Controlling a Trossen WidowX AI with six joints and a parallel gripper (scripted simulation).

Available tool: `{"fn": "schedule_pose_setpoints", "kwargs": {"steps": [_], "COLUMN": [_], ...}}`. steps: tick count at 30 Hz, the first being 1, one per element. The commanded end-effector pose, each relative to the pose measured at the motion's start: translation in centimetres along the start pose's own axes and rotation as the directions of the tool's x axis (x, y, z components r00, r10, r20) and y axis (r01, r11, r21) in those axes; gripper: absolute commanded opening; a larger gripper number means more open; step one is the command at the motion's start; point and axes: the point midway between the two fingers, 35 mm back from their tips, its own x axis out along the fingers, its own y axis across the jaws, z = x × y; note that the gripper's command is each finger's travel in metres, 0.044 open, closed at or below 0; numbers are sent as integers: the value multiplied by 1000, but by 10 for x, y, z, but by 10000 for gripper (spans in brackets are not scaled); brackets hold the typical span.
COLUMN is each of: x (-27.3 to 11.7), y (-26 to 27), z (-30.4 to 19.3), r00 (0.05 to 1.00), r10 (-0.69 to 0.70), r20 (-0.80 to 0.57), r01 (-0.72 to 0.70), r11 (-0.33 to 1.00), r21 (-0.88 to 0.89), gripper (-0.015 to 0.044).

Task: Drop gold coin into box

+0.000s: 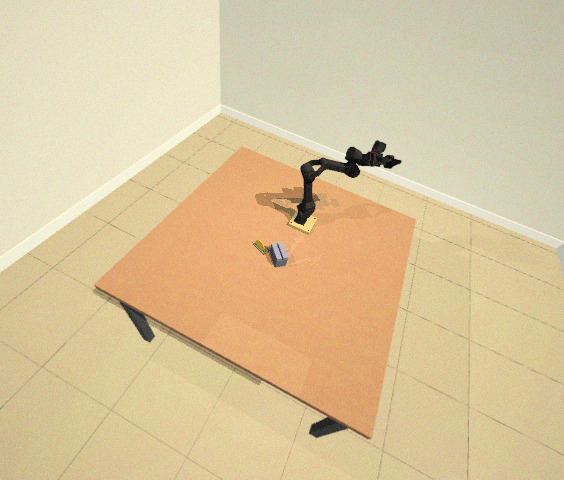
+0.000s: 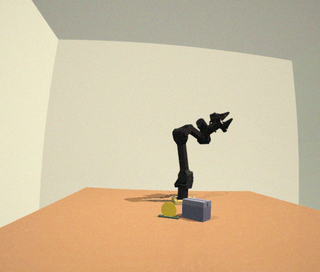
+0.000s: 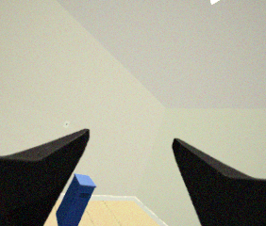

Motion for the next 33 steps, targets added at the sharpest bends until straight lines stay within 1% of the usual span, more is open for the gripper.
{"fn": "schedule_pose_setpoints", "kwargs": {"steps": [1,5,9,15,21,27,30,33], "x": [1,28,60,102,131,139,135,124], "y": [0,2,-3,-31,-80,-147,-182,-219], "z": [-1,-25,-61,-121,-187,-256,-287,-321], "r00": [1000,1000,997,981,939,850,790,707], "r10": [-1,-17,-35,-79,-149,-255,-304,-343], "r20": [-1,-23,-71,-174,-311,-460,-532,-618], "r01": [1,13,5,-46,-154,-301,-386,-493], "r11": [1000,982,922,786,626,481,428,388], "r21": [-9,-188,-386,-617,-764,-823,-817,-779], "gripper": [374,269,164,161,161,161,161,161]}}
